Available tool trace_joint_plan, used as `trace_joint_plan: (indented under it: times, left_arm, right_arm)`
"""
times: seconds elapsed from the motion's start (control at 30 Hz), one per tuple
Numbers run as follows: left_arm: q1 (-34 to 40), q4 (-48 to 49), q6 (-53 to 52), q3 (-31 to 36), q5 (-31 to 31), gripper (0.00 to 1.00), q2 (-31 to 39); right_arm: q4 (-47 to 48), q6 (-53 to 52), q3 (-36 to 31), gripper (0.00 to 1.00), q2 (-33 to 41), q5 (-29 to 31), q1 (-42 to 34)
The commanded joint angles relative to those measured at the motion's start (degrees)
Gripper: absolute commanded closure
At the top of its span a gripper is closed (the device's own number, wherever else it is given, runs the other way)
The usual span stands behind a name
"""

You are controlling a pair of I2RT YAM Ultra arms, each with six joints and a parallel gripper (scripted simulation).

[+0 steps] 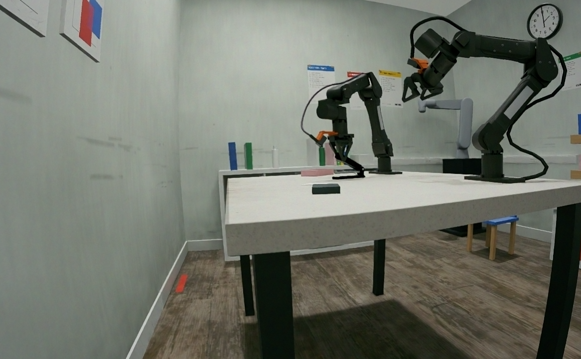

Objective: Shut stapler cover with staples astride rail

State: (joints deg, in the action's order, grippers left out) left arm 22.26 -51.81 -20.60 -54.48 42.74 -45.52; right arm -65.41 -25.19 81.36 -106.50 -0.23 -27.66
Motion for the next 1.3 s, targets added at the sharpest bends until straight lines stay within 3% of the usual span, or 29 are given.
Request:
trace_joint_plan:
  times: [0.0,0.3,0.63,0.77,0.8,1.13,1.17,1.27]
  left_arm:
    - [-0.47,-0.39,-0.44,-1.92,1.21,0.00,-0.11]
    - [-0.47,-0.39,-0.44,-1.92,1.21,0.00,-0.11]
    - [-0.47,-0.39,-0.44,-1.92,1.21,0.00,-0.11]
    - [-0.47,-0.39,-0.44,-1.92,1.21,0.00,-0.11]
    - [-0.47,-0.39,-0.44,-1.92,1.21,0.00,-0.11]
    - [-0.47,-0.39,-0.44,-1.92,1.21,0.00,-0.11]
    - [-0.47,-0.39,-0.44,-1.92,1.21,0.00,-0.11]
    - [-0.47,-0.39,-0.44,-1.92,1.21,0.00,-0.11]
  right_arm:
    - [-2.81,1.24,3.41,1.00,-2.69,-1.67,1.15]
    - [-8.99,3.06,10.43,1.00,-9.89,-4.24,2.73]
    - [-9.69,3.23,11.19,1.00,-10.58,-4.07,2.55]
    - [-8.99,2.82,10.59,0.55,-10.07,-3.87,2.45]
    - [-8.99,2.82,10.59,0.49,-10.07,-3.87,2.45]
    - [-12.76,3.36,14.08,0.49,-9.45,-3.83,2.95]
    - [-13.12,3.38,14.45,0.38,-9.46,-3.83,2.96]
    - [-15.74,3.49,17.17,0.36,-9.87,-3.82,3.09]
